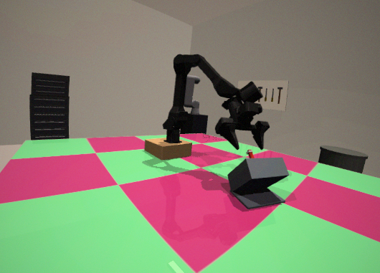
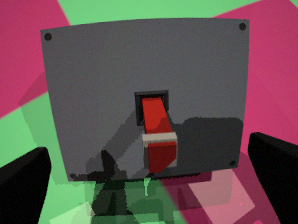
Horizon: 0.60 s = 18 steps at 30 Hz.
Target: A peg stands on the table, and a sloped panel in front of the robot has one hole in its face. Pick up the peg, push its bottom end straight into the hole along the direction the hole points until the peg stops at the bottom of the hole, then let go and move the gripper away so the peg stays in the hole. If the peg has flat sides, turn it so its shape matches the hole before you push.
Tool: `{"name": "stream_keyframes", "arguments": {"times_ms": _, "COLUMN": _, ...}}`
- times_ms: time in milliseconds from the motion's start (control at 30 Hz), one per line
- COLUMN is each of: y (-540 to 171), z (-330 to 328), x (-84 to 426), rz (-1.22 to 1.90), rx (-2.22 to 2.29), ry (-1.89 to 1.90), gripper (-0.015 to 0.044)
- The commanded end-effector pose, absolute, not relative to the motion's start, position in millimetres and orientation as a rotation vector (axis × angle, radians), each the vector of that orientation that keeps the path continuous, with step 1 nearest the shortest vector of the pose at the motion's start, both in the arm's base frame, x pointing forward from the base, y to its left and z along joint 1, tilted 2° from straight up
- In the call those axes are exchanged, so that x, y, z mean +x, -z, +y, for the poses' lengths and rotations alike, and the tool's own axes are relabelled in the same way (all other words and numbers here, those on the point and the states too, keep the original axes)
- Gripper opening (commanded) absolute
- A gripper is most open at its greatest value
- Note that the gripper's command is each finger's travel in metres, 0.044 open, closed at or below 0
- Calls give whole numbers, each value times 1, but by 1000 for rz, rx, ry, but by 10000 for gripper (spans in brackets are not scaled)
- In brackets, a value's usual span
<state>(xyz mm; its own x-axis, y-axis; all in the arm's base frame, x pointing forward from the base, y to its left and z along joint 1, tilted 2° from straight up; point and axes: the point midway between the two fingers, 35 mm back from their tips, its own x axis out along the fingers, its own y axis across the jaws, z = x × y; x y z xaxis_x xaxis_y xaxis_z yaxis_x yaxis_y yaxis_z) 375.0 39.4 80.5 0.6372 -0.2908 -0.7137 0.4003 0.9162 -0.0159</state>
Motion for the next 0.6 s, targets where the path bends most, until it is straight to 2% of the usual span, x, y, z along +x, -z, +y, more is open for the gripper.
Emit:
{"name": "stream_keyframes", "arguments": {"times_ms": 0, "y": -86, "z": 42, "x": 371, "rz": 786, "rx": 150, "ry": 399, "gripper": 440}}
{"name": "stream_keyframes", "arguments": {"times_ms": 567, "y": -105, "z": 51, "x": 354, "rz": 790, "rx": 148, "ry": 396, "gripper": 440}}
